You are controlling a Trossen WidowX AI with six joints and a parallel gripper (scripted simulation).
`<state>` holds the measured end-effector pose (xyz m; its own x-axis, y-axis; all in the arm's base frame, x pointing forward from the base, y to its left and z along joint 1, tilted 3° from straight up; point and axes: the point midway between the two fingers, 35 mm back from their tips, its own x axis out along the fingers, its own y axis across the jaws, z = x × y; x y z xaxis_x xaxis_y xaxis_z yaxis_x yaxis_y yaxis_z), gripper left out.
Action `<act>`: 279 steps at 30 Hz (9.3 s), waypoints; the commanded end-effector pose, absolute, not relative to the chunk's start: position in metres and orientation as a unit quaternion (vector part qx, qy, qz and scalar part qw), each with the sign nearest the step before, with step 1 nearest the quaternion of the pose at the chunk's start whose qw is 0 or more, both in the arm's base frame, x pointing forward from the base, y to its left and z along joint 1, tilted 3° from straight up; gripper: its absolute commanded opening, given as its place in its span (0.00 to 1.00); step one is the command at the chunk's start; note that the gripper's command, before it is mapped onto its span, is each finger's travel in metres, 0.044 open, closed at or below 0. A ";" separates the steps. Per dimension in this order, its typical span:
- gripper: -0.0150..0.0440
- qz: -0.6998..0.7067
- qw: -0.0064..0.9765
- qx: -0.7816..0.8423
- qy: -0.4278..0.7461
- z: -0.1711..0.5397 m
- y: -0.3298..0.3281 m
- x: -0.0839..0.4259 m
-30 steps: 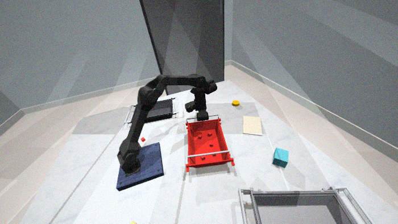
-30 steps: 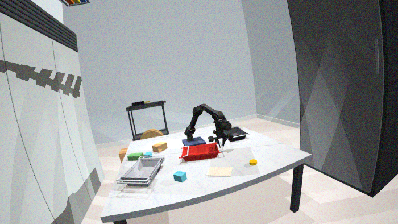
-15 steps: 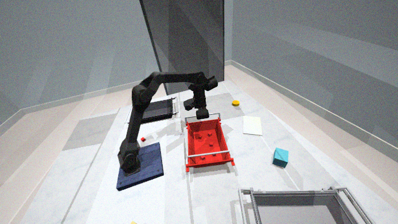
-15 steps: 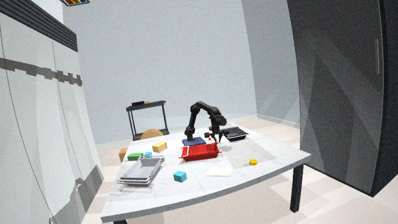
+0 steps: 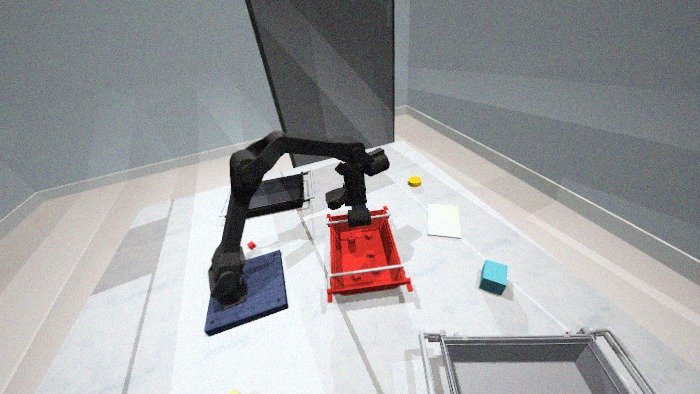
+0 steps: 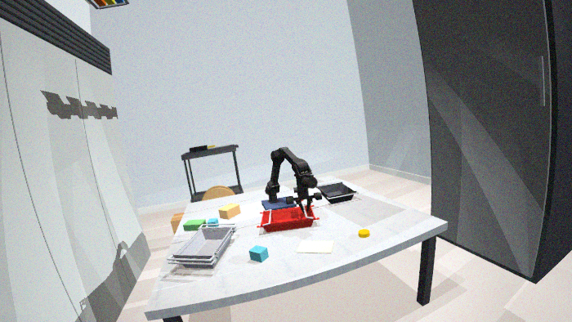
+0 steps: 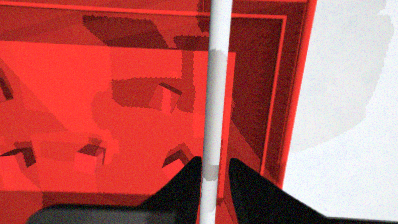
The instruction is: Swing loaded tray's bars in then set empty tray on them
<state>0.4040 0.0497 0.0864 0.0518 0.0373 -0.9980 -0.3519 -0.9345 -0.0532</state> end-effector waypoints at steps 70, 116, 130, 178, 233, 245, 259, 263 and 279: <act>0.25 0.678 0.141 -0.713 0.108 0.122 0.051 0.404; 1.00 0.669 0.149 -0.719 0.112 0.176 0.050 0.401; 1.00 0.552 0.459 -0.567 0.403 0.164 0.161 0.349; 1.00 0.044 0.721 -0.003 0.692 0.135 0.288 0.183; 1.00 -0.065 0.711 0.111 0.691 0.044 0.304 0.153; 1.00 -0.065 0.711 0.111 0.691 0.044 0.304 0.153; 0.68 -0.065 0.711 0.111 0.691 0.044 0.304 0.153; 0.59 -0.065 0.711 0.111 0.691 0.044 0.304 0.153; 0.41 -0.065 0.711 0.111 0.691 0.044 0.304 0.153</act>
